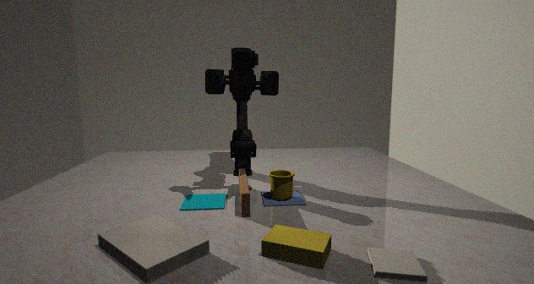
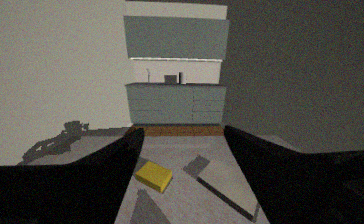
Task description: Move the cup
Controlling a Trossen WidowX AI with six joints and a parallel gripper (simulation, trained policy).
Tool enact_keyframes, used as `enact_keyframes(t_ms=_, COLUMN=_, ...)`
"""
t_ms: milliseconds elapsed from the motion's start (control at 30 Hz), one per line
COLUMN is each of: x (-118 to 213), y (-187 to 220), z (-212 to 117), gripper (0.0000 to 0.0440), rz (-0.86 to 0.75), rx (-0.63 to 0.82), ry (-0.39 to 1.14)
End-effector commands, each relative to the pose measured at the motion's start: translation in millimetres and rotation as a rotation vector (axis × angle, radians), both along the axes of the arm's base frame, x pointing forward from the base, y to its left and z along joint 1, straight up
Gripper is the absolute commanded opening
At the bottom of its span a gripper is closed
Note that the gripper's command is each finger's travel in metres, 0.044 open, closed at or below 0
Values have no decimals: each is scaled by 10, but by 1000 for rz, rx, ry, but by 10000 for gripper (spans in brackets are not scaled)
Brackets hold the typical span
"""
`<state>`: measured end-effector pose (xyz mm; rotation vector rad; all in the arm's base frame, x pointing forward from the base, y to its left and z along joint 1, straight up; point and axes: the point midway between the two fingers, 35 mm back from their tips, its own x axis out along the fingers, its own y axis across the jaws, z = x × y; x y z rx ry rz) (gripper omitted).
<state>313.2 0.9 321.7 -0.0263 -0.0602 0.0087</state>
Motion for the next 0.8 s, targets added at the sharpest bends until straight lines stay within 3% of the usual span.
enact_keyframes(t_ms=0, x=-1, y=5, z=10, gripper=374, rz=2, rx=0, ry=0)
enact_keyframes(t_ms=400, x=1, y=66, z=40, gripper=67, rz=22, rx=34, ry=61)
enact_keyframes(t_ms=500, x=13, y=93, z=38, gripper=73, rz=30, rx=56, ry=87)
enact_keyframes(t_ms=667, x=33, y=152, z=64, gripper=138, rz=48, rx=102, ry=128)
enact_keyframes(t_ms=767, x=46, y=190, z=74, gripper=142, rz=59, rx=131, ry=156)
